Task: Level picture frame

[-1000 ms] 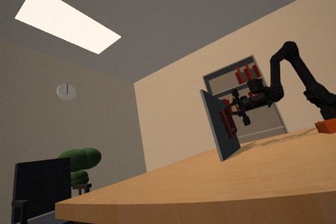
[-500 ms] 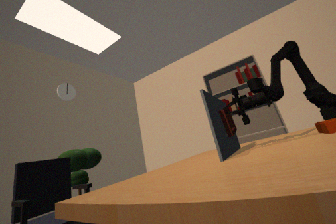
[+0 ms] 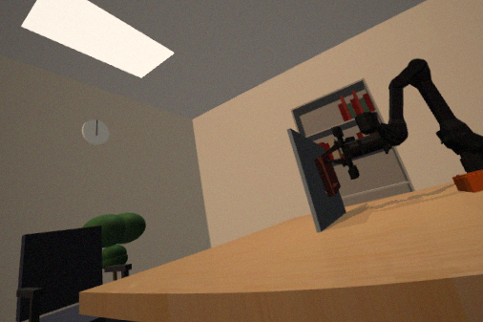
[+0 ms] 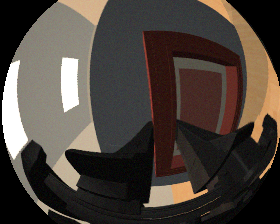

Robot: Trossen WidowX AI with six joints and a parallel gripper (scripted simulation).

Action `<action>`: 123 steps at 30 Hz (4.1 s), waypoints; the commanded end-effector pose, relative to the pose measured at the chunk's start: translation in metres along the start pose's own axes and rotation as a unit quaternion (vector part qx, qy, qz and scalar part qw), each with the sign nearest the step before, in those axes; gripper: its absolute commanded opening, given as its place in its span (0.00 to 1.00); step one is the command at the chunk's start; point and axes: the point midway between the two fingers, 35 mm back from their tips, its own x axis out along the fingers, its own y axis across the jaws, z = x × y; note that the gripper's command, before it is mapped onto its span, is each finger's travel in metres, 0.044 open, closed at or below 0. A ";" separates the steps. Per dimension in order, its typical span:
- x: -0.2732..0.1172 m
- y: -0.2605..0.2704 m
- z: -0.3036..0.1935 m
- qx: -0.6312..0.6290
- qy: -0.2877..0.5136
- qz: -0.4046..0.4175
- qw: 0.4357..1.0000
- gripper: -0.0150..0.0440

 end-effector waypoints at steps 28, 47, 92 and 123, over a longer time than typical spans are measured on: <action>0.000 0.002 0.005 -0.001 0.000 0.004 1.000 0.25; 0.000 0.002 0.007 -0.001 0.000 0.004 1.000 0.25; 0.001 -0.007 0.008 0.001 -0.002 0.003 1.000 0.25; 0.001 -0.005 0.008 0.071 -0.001 0.003 0.997 0.25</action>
